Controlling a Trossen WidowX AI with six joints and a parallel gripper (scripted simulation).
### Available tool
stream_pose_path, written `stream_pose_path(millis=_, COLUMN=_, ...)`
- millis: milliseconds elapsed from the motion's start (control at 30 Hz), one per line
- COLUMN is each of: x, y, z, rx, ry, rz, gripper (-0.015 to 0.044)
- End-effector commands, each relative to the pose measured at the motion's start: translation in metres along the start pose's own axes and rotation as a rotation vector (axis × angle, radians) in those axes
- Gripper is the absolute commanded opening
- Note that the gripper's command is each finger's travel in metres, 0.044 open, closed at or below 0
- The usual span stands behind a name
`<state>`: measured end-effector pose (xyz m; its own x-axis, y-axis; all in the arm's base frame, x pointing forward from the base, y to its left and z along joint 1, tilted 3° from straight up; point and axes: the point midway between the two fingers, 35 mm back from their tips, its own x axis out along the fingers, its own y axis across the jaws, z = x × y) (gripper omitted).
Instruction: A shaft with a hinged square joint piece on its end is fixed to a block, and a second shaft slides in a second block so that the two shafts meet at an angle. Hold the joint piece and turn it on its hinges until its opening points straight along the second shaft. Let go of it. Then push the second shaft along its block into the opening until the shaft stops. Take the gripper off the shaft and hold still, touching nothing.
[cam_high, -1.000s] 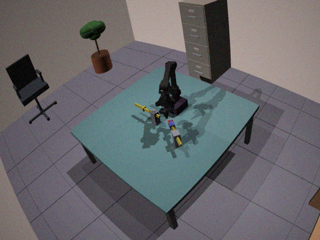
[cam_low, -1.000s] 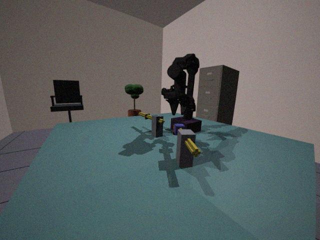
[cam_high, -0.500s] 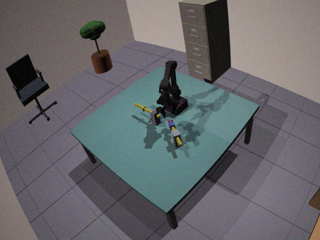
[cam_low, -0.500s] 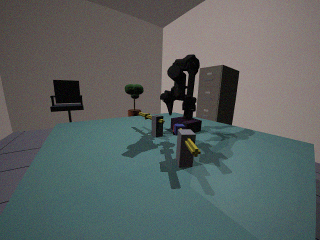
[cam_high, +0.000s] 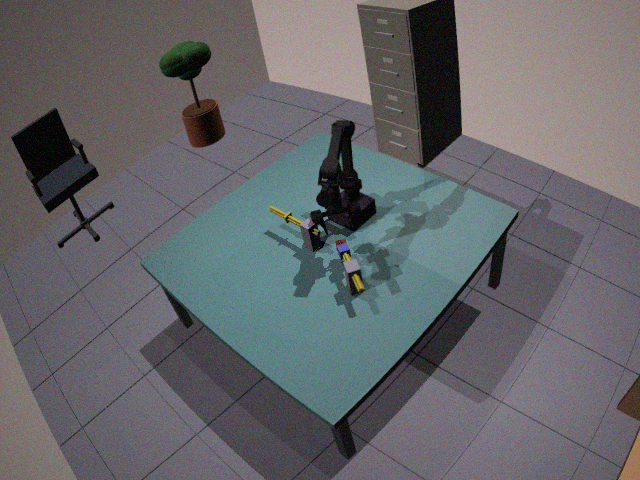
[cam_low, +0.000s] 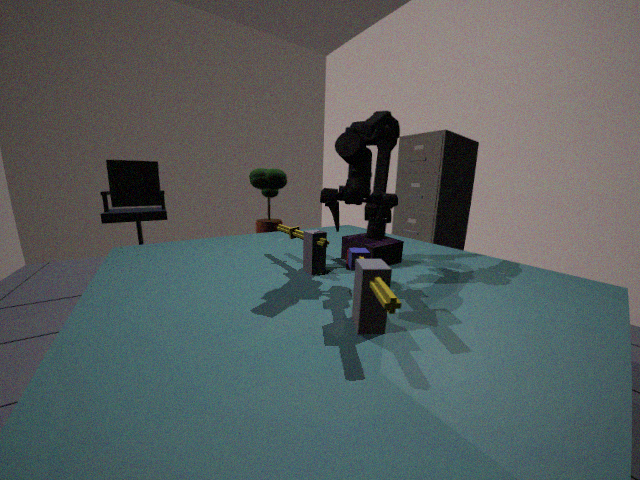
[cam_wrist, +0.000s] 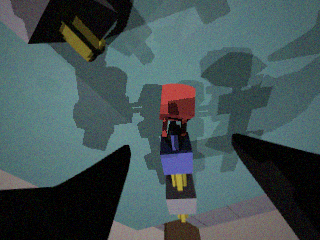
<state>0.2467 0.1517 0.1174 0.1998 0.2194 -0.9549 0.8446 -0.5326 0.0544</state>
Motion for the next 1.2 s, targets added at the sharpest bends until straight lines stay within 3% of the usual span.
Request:
stream_pose_path(millis=0, x=0.0, y=0.0, z=0.0, rx=0.103, ry=0.016, rz=-0.001, gripper=0.044)
stream_pose_path(millis=300, x=0.004, y=0.0, z=0.001, rx=0.208, ry=0.027, rz=0.0, gripper=0.044)
stream_pose_path(millis=800, x=0.077, y=-0.005, z=0.019, rx=0.208, ry=0.027, rz=0.0, gripper=0.044)
stream_pose_path(millis=1167, x=0.09, y=-0.005, z=0.019, rx=0.208, ry=0.027, rz=0.0, gripper=0.044)
